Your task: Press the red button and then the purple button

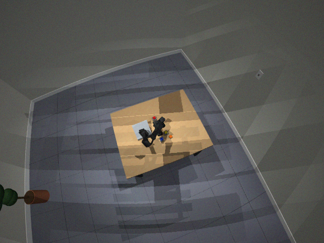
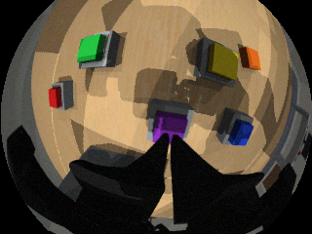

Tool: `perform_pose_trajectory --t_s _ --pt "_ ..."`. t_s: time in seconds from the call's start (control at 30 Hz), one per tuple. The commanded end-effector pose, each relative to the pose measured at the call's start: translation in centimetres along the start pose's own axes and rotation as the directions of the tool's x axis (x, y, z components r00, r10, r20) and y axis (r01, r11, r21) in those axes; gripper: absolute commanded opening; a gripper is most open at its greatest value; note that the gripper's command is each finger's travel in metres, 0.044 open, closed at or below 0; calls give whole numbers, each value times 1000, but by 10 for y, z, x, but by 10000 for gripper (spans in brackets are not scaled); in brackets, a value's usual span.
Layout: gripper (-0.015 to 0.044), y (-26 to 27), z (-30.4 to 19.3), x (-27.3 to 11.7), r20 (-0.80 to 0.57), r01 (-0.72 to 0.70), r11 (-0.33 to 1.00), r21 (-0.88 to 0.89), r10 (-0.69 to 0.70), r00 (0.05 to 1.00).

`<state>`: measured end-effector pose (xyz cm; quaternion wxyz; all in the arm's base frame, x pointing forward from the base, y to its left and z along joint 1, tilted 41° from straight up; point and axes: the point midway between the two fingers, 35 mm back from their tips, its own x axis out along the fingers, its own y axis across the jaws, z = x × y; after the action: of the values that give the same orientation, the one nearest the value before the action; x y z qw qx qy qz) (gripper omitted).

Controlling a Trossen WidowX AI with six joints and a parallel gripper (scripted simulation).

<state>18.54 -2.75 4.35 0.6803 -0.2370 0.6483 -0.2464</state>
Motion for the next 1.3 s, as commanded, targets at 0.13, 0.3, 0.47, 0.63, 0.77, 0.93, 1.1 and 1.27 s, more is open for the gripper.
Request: perform_pose_trajectory --t_s 0.13,0.3,0.47,0.63,0.77,0.93,1.1,1.27 --pt "20 -1 -2 14 -4 8 1000 -11 -8 1000" --pt "20 -1 -3 22 -4 9 1000 -11 -9 1000" --pt "20 -1 -3 25 -4 10 1000 -11 -10 1000" --pt "20 -1 -3 25 -4 10 1000 -11 -10 1000" --pt "20 -1 -3 25 -4 10 1000 -11 -10 1000" --pt "20 -1 -3 25 -4 10 1000 -11 -10 1000" --pt "20 0 -2 -2 -3 6 1000 -9 -6 1000" --pt "20 -1 -3 -10 -4 8 1000 -11 -8 1000"
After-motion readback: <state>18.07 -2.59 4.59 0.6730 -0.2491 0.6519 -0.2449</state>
